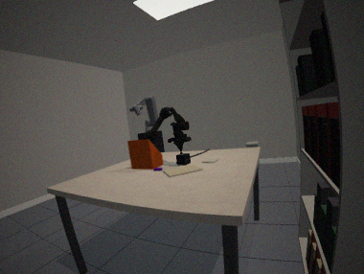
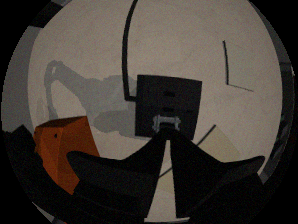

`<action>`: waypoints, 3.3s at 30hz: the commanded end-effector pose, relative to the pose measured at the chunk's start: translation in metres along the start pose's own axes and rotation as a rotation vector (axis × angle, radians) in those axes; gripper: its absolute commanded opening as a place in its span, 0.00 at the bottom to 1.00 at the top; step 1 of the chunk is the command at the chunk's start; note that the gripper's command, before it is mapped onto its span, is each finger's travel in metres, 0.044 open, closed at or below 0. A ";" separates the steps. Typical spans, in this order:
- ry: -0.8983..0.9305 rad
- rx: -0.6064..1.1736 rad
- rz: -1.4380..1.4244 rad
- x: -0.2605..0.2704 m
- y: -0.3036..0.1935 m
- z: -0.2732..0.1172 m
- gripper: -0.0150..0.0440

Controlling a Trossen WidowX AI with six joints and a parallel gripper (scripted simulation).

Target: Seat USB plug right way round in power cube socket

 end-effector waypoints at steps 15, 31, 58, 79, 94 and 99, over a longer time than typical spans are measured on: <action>0.000 -0.006 0.004 0.000 0.000 0.002 0.25; 0.000 -0.006 0.004 0.000 0.000 0.004 0.25; 0.000 -0.006 0.004 0.000 0.000 0.008 0.25; 0.000 -0.006 0.004 0.000 0.000 0.008 0.25; -0.005 -0.006 0.007 0.000 -0.001 0.005 0.39; -0.005 -0.006 0.007 0.000 -0.001 0.005 0.42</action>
Point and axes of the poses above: the point midway between the two fingers, 35 mm back from their tips, its own z axis out along the fingers, its own x axis across the jaws, y = z × x, the point moved 5 cm from there along -z, back along the fingers, and after that the axes turned 1 degree about -z, right-handed, at the moved point
